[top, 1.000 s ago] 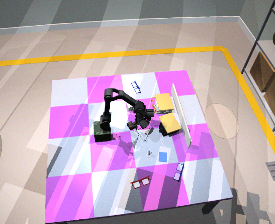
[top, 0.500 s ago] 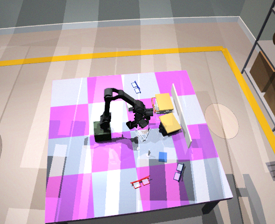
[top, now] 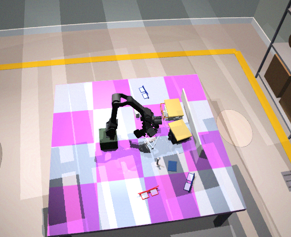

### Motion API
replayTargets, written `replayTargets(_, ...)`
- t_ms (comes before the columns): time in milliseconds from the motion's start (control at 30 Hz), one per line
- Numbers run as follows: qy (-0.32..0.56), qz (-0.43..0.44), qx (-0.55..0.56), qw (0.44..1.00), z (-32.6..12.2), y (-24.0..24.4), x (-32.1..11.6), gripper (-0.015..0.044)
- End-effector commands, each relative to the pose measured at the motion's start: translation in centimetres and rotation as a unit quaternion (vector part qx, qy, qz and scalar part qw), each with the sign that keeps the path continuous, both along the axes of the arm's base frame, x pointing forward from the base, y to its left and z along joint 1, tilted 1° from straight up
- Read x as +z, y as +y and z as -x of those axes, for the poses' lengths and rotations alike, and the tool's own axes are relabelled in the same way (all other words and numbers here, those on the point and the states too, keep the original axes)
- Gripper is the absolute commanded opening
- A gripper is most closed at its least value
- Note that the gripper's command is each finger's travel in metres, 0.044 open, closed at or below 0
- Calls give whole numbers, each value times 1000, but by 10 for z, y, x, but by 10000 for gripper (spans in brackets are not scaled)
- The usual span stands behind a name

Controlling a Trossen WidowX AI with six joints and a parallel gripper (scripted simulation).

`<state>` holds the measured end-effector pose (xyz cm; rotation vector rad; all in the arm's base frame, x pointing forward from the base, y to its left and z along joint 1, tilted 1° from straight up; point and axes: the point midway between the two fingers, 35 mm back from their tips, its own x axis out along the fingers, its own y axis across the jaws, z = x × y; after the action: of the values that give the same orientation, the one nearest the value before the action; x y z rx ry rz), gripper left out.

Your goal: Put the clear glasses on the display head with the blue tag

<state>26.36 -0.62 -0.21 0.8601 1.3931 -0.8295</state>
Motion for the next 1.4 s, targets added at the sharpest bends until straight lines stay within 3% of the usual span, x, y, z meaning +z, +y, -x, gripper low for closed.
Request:
replayTargets(0,4,-2,-2,1000,3,0,-8,120)
replayTargets(733,4,-2,-2,1000,9,0,-42,120)
replayTargets(1233,4,-2,-2,1000,5,2,-43,120)
replayTargets(1367,5,0,0,1000,7,1,-43,74)
